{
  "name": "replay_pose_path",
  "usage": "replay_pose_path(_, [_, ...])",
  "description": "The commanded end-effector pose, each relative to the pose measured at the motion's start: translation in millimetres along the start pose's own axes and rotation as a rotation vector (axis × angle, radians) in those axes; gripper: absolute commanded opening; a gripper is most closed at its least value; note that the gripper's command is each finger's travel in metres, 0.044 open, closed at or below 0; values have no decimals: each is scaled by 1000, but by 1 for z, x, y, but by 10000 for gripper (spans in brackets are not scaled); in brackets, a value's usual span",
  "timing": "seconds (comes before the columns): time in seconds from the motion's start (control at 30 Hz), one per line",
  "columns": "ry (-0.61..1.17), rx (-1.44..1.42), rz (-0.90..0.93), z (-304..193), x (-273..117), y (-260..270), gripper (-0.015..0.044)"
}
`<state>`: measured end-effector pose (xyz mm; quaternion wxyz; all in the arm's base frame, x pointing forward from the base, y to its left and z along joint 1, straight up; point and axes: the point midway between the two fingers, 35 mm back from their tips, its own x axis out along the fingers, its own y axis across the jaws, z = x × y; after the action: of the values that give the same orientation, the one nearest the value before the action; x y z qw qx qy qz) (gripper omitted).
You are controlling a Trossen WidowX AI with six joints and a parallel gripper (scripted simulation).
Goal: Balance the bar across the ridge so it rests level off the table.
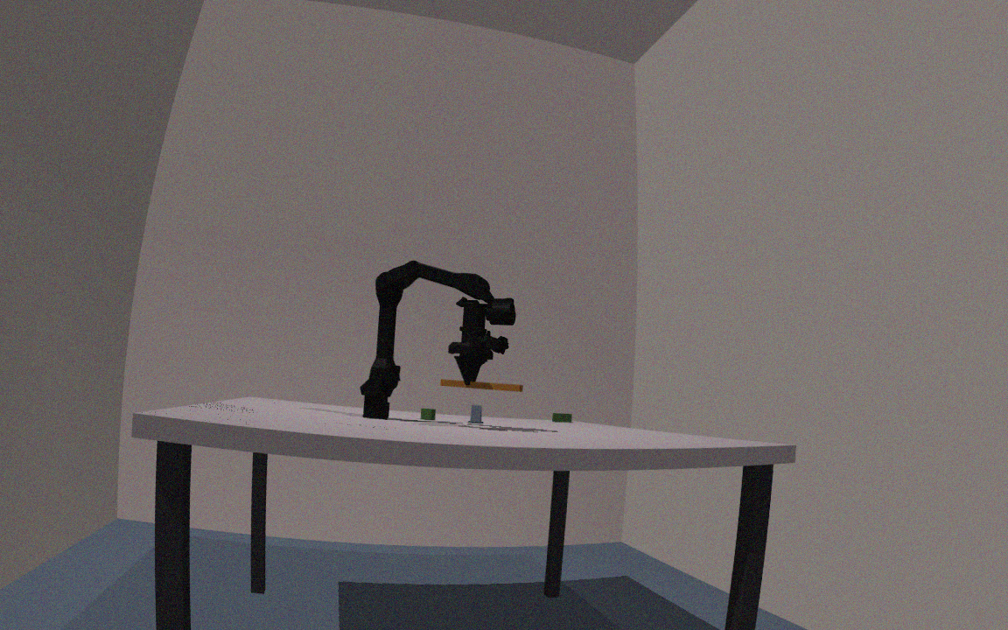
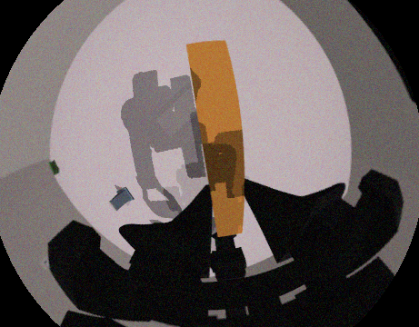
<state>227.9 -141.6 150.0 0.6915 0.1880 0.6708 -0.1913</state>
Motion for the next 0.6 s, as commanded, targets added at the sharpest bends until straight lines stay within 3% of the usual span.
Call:
replay_pose_path(0.0, [-1, 32, -3, 1, -3, 7, 0])
replay_pose_path(0.57, [-1, 306, 4, 6, -5, 64, 0])
